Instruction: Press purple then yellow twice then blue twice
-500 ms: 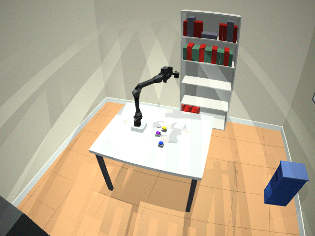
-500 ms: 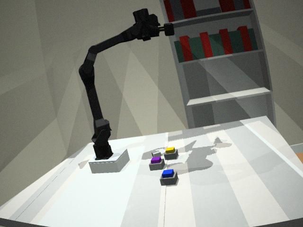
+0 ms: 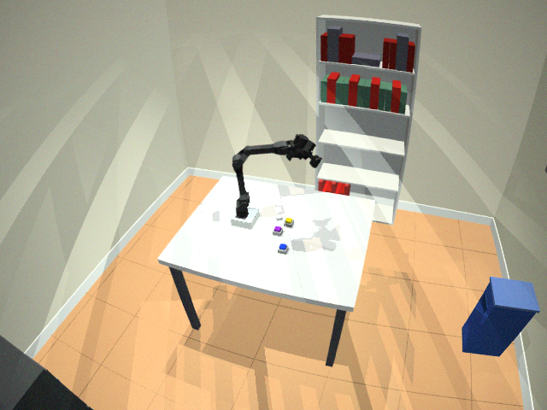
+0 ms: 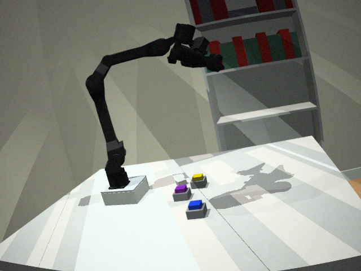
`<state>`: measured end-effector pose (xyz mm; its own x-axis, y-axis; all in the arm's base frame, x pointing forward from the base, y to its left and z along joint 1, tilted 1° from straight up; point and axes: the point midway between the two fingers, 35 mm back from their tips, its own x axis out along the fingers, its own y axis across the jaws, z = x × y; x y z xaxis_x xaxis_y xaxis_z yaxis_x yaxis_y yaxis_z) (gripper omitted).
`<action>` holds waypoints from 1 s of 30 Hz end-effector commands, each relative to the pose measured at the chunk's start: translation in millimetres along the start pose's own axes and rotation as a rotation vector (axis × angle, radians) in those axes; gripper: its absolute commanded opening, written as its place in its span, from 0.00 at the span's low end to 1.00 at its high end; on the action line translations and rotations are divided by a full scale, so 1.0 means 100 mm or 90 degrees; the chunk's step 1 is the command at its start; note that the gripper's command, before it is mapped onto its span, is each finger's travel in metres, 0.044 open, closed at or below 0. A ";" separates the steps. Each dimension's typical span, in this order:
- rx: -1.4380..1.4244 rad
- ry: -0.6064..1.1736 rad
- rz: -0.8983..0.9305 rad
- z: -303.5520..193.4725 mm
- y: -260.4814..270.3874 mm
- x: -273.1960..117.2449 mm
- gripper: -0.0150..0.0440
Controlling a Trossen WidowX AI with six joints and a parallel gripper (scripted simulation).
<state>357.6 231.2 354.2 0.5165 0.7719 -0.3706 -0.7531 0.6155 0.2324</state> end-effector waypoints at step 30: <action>0.396 0.613 -0.467 -3.19 -1.27 -1.76 0.84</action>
<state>235.5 -31.5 113.2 0.0469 -0.0125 -0.9988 0.0088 0.9999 -0.0121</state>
